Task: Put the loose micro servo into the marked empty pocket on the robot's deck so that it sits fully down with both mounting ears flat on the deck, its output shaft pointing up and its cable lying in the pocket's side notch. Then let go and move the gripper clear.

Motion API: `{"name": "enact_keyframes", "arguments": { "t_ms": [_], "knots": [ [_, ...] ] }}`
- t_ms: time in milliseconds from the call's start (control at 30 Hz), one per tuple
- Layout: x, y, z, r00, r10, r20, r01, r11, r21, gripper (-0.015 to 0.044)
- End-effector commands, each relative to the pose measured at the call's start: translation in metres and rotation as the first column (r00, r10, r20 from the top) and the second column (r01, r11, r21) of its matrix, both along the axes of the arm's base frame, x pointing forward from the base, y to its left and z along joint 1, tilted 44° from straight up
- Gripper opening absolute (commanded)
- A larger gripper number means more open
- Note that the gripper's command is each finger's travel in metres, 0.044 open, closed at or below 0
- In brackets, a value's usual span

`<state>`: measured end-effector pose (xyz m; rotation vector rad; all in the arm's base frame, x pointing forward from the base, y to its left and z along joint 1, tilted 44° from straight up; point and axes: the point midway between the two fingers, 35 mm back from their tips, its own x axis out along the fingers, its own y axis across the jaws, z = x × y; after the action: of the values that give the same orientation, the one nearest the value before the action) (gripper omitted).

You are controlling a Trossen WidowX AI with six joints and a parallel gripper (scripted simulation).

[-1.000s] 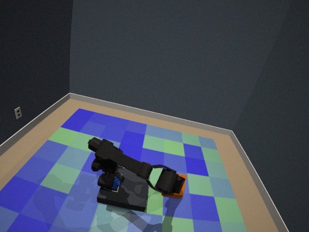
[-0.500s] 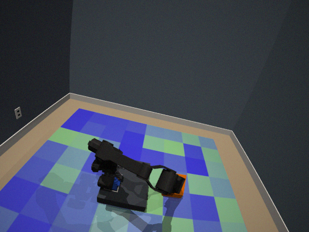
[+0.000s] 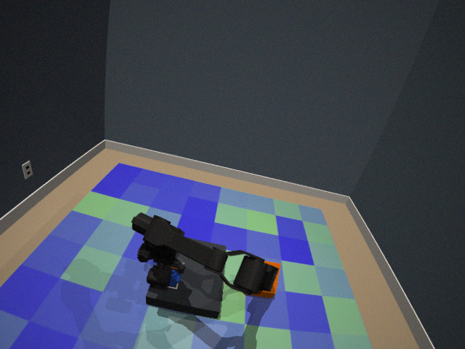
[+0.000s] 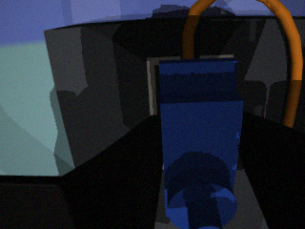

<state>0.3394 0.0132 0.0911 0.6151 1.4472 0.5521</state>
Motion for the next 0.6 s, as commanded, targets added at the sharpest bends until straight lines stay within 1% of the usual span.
{"name": "enact_keyframes", "arguments": {
  "t_ms": [0, 567],
  "knots": [
    [0.0, 0.002, -0.003, 1.0, -0.009, -0.003, 0.009, 1.0, 0.004, 0.0],
    [0.001, 0.013, -0.015, 1.0, -0.009, -0.002, 0.009, 1.0, 0.005, 0.0]
  ]
}}
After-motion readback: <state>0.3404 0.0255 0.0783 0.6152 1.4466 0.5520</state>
